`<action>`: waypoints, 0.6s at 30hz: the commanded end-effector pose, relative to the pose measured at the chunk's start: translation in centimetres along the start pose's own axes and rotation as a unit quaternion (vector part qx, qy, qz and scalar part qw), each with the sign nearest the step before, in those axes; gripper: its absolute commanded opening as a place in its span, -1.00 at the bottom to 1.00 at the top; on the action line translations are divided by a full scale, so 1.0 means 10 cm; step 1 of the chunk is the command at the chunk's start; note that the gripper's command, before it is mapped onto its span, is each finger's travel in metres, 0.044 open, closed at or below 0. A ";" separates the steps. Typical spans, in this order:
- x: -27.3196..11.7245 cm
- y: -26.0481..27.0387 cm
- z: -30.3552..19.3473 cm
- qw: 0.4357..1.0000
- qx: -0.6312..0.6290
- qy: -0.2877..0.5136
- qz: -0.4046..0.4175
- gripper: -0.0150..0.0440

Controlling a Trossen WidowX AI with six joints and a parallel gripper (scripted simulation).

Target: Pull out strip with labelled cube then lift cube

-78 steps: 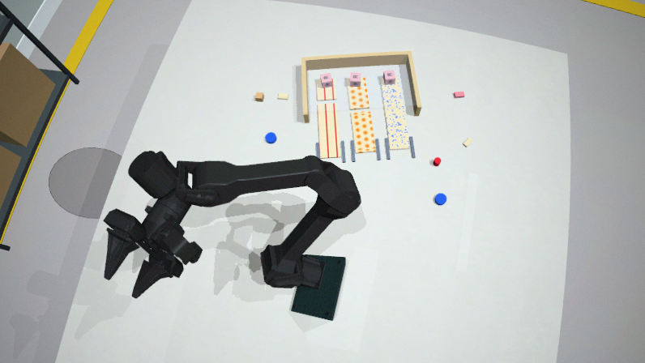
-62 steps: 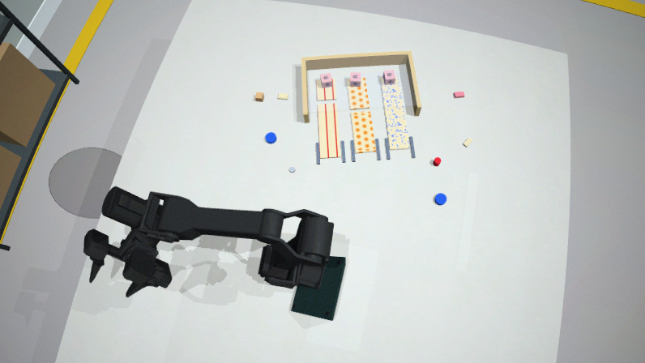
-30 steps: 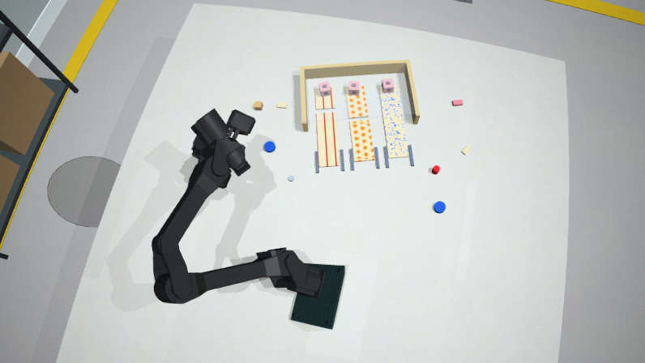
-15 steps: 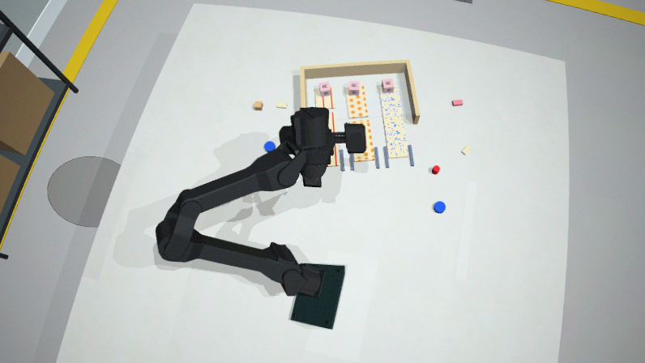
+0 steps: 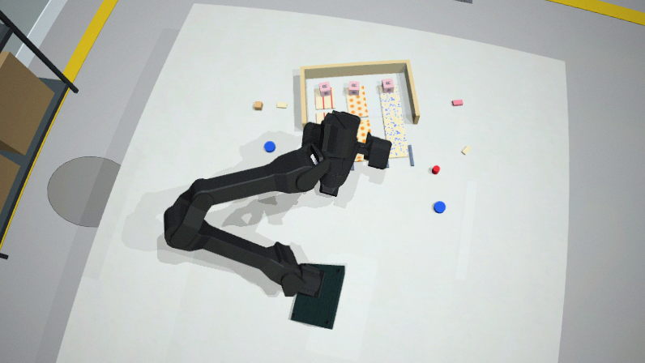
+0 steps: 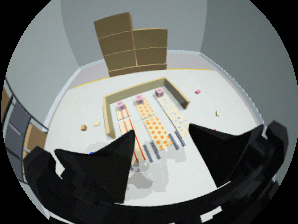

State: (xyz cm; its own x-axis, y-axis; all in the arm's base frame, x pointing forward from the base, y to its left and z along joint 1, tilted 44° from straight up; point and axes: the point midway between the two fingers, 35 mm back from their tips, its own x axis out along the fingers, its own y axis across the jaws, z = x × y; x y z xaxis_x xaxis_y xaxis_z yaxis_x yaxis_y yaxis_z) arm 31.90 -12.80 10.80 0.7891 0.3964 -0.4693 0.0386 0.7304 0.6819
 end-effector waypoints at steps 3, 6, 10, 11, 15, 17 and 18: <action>0.25 -0.20 0.21 0.998 -0.025 0.063 -0.013 0.15; 0.42 -0.32 0.29 0.994 -0.040 0.105 -0.016 -0.11; 0.64 -0.48 0.34 0.985 -0.061 0.162 -0.014 -0.47; 0.69 -0.52 0.35 0.982 -0.066 0.176 -0.013 -0.49; 0.91 -0.67 0.33 0.968 -0.088 0.235 -0.004 -0.49; 1.02 -0.73 0.28 0.959 -0.100 0.265 0.004 -0.49; 1.07 -0.77 0.26 0.954 -0.105 0.280 0.008 -0.49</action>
State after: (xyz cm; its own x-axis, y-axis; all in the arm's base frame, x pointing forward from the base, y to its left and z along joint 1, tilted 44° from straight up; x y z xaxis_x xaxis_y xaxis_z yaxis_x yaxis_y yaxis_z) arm 40.95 -15.80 3.57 0.4119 0.5766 -0.7056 -0.0991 0.7981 0.5943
